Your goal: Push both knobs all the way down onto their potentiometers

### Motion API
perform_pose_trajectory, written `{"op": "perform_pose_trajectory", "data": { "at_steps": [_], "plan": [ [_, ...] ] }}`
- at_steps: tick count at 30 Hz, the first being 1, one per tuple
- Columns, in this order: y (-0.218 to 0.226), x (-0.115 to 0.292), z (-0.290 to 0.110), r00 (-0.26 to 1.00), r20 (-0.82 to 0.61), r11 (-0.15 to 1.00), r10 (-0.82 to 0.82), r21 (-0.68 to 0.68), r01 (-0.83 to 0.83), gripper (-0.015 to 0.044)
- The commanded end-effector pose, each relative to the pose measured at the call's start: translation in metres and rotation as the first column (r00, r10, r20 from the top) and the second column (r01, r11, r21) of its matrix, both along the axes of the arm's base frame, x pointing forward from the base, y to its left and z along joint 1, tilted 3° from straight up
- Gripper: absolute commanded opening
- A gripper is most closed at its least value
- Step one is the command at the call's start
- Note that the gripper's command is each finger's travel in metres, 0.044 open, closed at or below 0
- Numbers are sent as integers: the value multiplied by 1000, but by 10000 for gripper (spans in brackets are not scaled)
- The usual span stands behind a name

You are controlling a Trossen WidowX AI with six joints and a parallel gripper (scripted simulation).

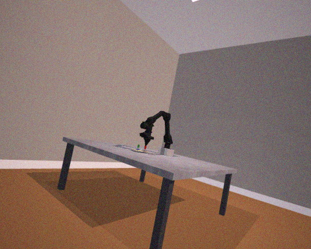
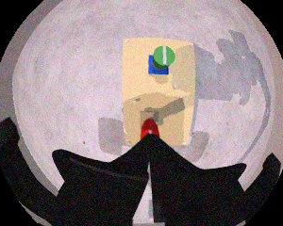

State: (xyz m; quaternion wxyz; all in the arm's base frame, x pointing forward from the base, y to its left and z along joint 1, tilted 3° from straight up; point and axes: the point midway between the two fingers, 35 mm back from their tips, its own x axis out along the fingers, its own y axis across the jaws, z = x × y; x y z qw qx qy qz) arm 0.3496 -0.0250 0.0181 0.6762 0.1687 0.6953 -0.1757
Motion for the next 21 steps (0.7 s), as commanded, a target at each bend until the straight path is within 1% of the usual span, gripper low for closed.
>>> {"op": "perform_pose_trajectory", "data": {
  "at_steps": [1,21],
  "plan": [
    [0,1,-4,1000,0,1000,3,3,-3,0],
    [0,1,-7,1000,0,1000,3,3,-3,0]
  ]
}}
